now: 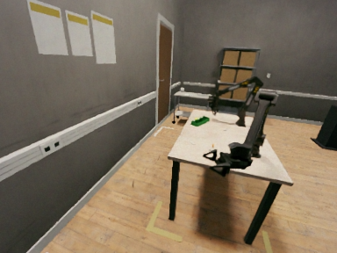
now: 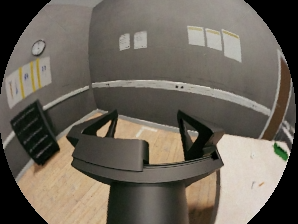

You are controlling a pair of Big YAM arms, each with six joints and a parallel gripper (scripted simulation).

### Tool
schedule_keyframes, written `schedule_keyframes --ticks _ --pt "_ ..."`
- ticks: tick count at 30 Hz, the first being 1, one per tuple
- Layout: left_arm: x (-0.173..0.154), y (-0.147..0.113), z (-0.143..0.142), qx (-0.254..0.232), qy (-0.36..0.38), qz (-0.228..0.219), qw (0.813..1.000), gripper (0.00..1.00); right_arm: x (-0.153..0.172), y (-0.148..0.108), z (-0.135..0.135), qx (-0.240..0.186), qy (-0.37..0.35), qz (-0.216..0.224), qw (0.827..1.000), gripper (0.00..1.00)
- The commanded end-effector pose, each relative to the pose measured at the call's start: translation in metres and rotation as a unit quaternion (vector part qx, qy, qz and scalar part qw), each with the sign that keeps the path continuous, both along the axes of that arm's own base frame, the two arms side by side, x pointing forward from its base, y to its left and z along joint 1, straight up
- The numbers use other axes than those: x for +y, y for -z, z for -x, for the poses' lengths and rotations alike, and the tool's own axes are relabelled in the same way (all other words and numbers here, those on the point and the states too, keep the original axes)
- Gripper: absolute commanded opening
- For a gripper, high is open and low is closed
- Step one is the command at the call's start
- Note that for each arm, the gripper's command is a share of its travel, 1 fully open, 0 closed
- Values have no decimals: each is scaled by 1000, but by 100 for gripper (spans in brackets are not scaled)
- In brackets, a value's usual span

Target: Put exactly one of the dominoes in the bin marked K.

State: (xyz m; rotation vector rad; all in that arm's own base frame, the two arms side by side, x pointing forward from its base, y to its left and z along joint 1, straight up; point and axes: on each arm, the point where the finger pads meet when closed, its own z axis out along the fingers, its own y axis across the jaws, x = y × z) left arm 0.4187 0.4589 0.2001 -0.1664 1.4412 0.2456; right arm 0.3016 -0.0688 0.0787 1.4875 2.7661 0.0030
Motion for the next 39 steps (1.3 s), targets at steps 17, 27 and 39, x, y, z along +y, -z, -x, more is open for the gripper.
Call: schedule_keyframes --ticks 17,27,39 --pt "9 -8 6 -5 -8 -8 1000 100 71 -12 -98 -18 15 1 1000 20" --pt "9 -8 6 -5 -8 -8 1000 100 109 -11 -136 -14 15 0 1000 20" --pt "9 -8 6 -5 -8 -8 1000 100 155 -11 -185 -15 -95 0 995 20"
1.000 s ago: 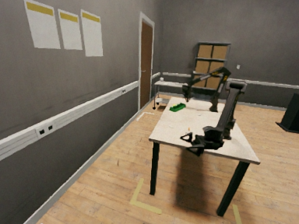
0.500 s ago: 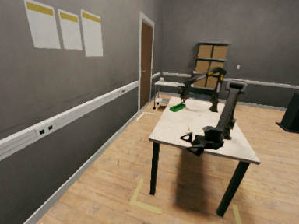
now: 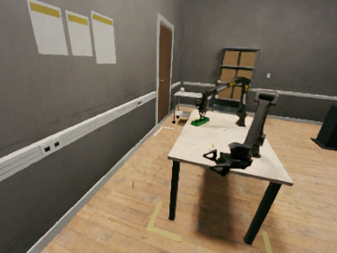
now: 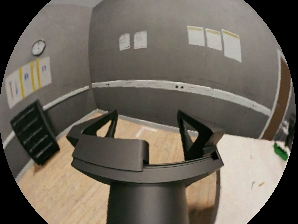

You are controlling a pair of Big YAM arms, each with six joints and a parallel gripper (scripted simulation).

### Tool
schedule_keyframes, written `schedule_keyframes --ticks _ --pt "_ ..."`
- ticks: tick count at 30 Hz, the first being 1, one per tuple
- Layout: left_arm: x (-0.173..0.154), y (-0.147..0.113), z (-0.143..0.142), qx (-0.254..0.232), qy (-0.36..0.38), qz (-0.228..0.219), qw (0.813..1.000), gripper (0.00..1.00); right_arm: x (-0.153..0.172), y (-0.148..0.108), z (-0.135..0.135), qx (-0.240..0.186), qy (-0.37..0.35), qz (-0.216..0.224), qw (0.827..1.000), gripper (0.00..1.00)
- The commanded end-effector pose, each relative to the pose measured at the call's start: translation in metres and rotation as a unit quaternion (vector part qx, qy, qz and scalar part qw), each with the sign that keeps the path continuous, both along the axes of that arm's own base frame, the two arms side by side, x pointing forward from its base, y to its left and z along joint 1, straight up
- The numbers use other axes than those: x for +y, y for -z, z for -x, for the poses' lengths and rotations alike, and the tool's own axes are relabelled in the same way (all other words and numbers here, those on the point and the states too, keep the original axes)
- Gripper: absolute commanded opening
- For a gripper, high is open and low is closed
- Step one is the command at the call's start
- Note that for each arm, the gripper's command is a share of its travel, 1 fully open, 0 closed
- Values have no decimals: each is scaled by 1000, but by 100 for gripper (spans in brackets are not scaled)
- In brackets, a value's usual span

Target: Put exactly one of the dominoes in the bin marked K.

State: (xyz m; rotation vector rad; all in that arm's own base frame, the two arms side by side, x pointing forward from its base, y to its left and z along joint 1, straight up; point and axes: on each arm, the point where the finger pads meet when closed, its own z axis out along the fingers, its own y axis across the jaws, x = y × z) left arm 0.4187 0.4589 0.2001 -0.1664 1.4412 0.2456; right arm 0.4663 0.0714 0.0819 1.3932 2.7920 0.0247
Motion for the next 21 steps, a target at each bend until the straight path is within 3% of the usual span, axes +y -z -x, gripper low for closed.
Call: schedule_keyframes --ticks 1,6,13,16,17,19,21 --pt "9 -8 6 -5 -8 -8 1000 100 19 -7 -24 -3 -78 2 997 20" --pt "9 -8 6 -5 -8 -8 1000 100 31 -7 -37 -4 -123 3 992 20" --pt "9 -8 6 -5 -8 -8 1000 100 58 -7 -66 -6 -239 6 971 20" --pt "9 -8 6 -5 -8 -8 1000 100 53 -3 -63 -8 -278 6 960 20" --pt "9 -8 6 -5 -8 -8 1000 100 43 9 -50 -1 -292 5 957 20" --pt "9 -8 6 -5 -8 -8 1000 100 46 -7 -69 -8 -321 8 947 20" --pt "9 -8 6 -5 -8 -8 1000 100 48 -2 -63 -5 -347 8 938 20"
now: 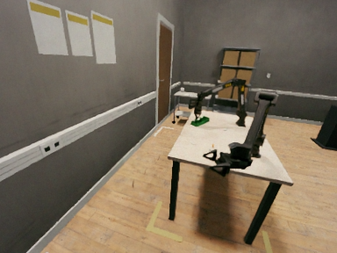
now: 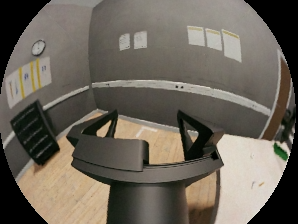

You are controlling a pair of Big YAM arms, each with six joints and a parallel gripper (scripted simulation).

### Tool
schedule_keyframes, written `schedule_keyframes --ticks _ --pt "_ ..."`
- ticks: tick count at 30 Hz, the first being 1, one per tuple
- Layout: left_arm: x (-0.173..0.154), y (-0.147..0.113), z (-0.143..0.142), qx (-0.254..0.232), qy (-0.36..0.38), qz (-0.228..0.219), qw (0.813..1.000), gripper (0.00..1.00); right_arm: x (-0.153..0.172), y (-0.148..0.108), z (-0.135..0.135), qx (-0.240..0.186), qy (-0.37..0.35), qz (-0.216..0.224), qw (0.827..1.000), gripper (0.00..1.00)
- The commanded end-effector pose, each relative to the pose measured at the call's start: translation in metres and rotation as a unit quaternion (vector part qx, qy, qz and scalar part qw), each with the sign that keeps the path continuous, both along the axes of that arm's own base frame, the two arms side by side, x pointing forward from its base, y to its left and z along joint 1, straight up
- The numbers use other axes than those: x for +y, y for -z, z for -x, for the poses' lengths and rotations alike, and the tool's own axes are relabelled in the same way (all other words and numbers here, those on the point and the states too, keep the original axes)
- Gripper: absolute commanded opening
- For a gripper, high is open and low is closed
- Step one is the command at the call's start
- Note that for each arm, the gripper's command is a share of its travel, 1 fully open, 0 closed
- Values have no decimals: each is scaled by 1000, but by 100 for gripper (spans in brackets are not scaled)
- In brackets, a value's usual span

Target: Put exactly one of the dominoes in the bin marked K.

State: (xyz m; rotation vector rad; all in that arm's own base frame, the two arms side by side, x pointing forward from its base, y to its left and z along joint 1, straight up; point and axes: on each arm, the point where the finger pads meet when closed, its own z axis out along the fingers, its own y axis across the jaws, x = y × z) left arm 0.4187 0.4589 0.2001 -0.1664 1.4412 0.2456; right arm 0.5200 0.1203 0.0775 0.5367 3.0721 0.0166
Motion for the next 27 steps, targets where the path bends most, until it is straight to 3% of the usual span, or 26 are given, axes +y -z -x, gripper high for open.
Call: schedule_keyframes --ticks 1,9,17,19,21,23,27 --pt "9 -8 6 -5 -8 -8 1000 100 -1 -7 -9 -4 -65 1 998 20" --pt "9 -8 6 -5 -8 -8 1000 100 2 -6 -8 -5 -178 4 984 20" --pt "9 -8 6 -5 -8 -8 1000 100 2 -6 -8 -6 -282 7 959 20" --pt "9 -8 6 -5 -8 -8 1000 100 2 -6 -8 -6 -282 7 959 20" --pt "9 -8 6 -5 -8 -8 1000 100 -3 -3 6 -4 -326 7 945 20" --pt "9 -8 6 -5 -8 -8 1000 100 -2 -15 -8 -6 -352 9 936 20" --pt "9 -8 6 -5 -8 -8 1000 100 -6 -11 -6 0 -405 10 914 20"
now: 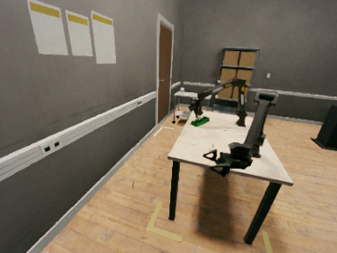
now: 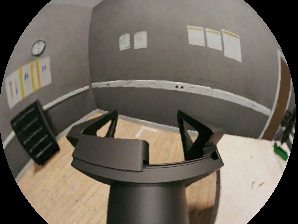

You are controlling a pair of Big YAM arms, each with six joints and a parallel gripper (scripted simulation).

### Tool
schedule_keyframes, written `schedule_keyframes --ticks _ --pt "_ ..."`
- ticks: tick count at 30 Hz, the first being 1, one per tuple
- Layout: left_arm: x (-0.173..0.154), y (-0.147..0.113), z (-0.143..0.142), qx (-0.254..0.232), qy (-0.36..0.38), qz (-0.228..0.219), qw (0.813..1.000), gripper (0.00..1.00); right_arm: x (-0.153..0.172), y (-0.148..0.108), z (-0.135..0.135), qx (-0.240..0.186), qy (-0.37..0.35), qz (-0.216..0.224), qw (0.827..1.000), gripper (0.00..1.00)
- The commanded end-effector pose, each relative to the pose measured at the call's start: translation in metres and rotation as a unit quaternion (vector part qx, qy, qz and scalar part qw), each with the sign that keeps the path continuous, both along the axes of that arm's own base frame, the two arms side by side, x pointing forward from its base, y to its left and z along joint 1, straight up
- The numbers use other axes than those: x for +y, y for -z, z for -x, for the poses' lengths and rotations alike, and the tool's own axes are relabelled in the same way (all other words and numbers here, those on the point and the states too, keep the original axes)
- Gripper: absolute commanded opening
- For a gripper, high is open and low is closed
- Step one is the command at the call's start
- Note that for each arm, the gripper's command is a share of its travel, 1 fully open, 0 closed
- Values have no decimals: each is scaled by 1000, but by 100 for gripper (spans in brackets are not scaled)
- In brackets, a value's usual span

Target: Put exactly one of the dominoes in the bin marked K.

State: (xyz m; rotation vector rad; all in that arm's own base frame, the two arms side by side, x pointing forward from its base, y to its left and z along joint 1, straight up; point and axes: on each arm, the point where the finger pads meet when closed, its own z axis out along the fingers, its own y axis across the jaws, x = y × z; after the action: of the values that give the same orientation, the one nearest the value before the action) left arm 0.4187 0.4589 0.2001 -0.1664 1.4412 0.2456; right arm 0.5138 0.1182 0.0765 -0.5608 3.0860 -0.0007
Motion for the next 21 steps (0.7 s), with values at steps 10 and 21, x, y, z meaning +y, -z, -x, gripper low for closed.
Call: schedule_keyframes --ticks 10,21 --pt "9 -8 6 -5 -8 -8 1000 100 -1 -9 -17 -8 -197 0 980 20" --pt "9 -8 6 -5 -8 -8 1000 100 2 -6 -14 -5 -269 1 963 20"
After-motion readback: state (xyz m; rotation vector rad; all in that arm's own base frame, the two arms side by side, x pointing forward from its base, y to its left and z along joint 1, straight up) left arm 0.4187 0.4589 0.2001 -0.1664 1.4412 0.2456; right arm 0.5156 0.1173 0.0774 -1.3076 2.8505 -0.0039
